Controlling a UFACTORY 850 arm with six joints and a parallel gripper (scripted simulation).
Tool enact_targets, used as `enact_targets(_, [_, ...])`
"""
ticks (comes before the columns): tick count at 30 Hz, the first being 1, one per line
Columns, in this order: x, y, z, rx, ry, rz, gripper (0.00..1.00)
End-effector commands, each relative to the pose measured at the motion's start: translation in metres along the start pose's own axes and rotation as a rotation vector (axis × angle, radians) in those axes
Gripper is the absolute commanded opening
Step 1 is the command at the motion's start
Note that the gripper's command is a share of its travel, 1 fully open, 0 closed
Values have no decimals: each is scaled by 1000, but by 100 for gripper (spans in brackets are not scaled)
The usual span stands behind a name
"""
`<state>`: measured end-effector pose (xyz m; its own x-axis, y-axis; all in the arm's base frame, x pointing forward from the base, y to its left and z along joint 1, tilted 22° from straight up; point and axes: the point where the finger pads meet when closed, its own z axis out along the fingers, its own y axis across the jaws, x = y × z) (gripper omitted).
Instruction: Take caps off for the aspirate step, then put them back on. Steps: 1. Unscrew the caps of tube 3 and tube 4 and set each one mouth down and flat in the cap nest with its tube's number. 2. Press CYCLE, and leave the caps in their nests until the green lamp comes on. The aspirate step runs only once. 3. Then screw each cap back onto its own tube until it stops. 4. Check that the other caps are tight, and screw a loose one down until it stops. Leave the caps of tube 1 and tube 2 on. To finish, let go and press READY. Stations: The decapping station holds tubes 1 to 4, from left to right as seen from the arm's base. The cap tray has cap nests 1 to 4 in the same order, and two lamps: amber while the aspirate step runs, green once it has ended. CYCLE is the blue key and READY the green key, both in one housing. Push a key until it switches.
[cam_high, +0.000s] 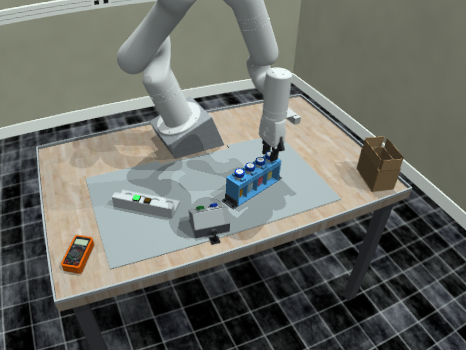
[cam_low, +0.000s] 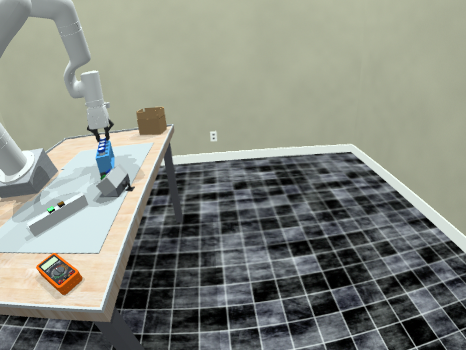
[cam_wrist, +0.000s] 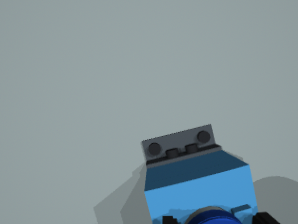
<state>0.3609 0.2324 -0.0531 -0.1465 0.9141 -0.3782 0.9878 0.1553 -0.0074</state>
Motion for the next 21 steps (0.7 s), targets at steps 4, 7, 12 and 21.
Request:
enact_targets(4, [1, 1, -1, -5, 2, 5, 46])
enact_targets(7, [1, 1, -1, -4, 1, 4, 46])
enact_targets(12, [1, 1, -13, -5, 2, 5, 46])
enact_targets(21, [1, 1, -34, -5, 2, 5, 46])
